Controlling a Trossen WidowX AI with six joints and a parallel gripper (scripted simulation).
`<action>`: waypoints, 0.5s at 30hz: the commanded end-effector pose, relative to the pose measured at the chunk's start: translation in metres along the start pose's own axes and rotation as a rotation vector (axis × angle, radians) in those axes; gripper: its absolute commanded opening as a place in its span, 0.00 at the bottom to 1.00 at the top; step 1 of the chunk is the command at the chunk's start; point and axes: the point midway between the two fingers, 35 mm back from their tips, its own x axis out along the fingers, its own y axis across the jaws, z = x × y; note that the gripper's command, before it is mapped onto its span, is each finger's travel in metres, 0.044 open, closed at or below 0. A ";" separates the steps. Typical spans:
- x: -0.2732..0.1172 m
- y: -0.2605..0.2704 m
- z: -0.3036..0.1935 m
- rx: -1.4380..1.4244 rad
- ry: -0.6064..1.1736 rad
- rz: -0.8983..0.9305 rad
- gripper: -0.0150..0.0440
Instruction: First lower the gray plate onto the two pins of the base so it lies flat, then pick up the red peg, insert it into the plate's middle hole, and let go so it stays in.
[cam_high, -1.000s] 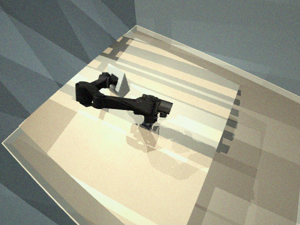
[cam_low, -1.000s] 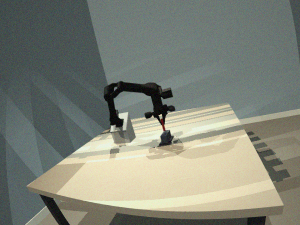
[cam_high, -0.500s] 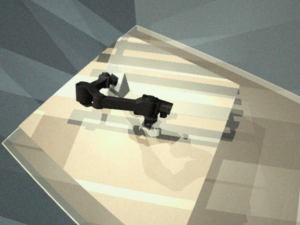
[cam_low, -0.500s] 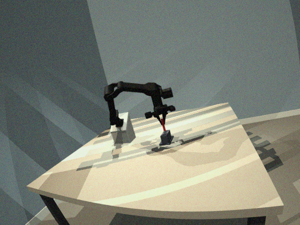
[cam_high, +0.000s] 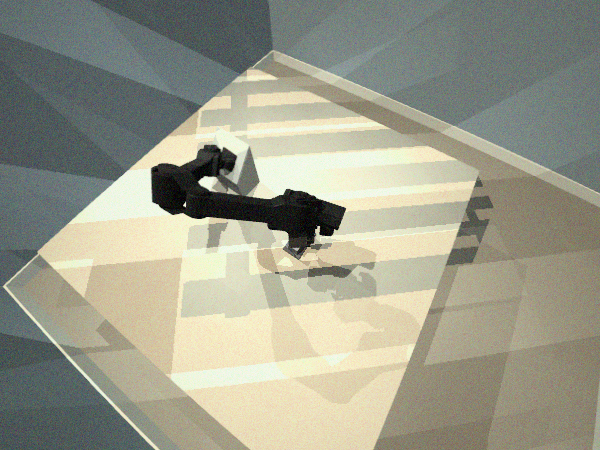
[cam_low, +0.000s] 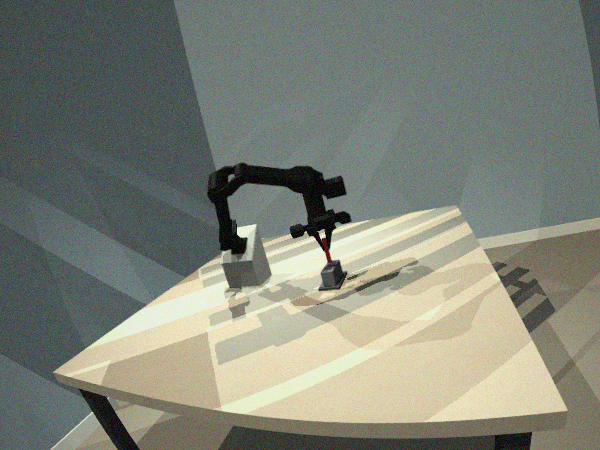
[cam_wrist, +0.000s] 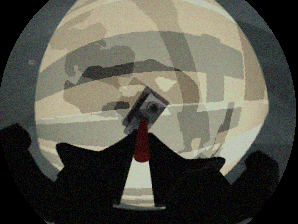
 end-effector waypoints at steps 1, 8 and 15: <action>0.007 -0.001 -0.001 -0.006 -0.002 -0.006 0.25; 0.016 -0.002 -0.001 -0.009 -0.004 -0.007 0.25; 0.012 -0.001 -0.001 -0.002 -0.001 -0.003 0.25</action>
